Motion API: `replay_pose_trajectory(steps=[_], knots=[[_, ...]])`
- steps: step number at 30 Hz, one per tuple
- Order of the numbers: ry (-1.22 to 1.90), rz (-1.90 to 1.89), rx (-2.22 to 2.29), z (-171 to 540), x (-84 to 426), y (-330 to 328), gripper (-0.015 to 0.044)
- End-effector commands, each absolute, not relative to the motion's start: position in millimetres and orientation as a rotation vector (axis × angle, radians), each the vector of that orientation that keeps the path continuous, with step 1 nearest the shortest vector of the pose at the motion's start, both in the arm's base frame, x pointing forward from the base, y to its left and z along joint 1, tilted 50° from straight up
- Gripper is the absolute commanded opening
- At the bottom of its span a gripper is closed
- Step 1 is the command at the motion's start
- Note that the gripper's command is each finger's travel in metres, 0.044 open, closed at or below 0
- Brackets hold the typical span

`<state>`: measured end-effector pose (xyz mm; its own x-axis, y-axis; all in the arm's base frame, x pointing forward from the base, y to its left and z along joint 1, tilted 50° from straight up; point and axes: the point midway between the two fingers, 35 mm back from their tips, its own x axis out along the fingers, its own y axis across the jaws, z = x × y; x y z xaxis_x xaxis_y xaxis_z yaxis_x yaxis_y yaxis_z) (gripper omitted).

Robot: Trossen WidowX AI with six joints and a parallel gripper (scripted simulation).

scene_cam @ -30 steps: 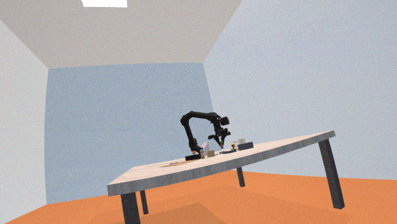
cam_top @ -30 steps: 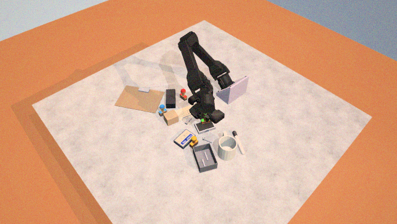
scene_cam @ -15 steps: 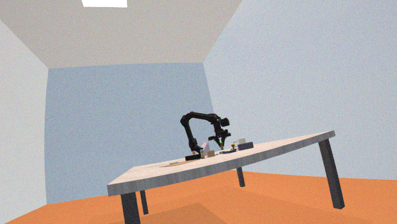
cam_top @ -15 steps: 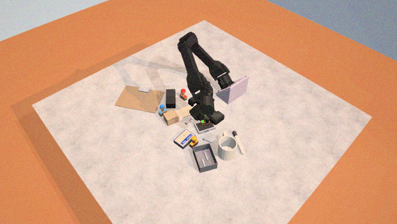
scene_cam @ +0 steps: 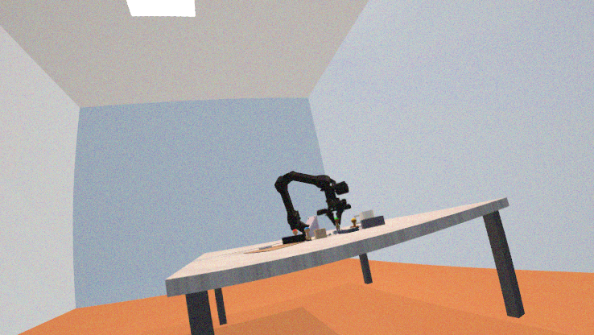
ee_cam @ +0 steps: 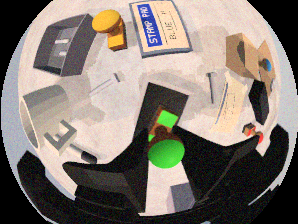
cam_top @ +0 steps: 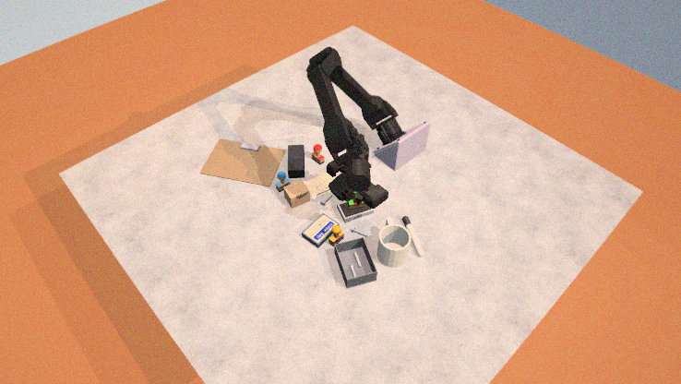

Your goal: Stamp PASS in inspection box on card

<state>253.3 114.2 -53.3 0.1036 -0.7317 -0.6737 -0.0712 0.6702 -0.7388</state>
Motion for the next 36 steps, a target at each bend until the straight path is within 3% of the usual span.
replay_pose_trajectory(steps=[1, 36], knots=[[1.405, -0.555, -0.736, -54.5, 253.1, 111.5, 0.0000], [1.401, -0.562, -0.732, -57.8, 253.6, 107.7, 0.0000]])
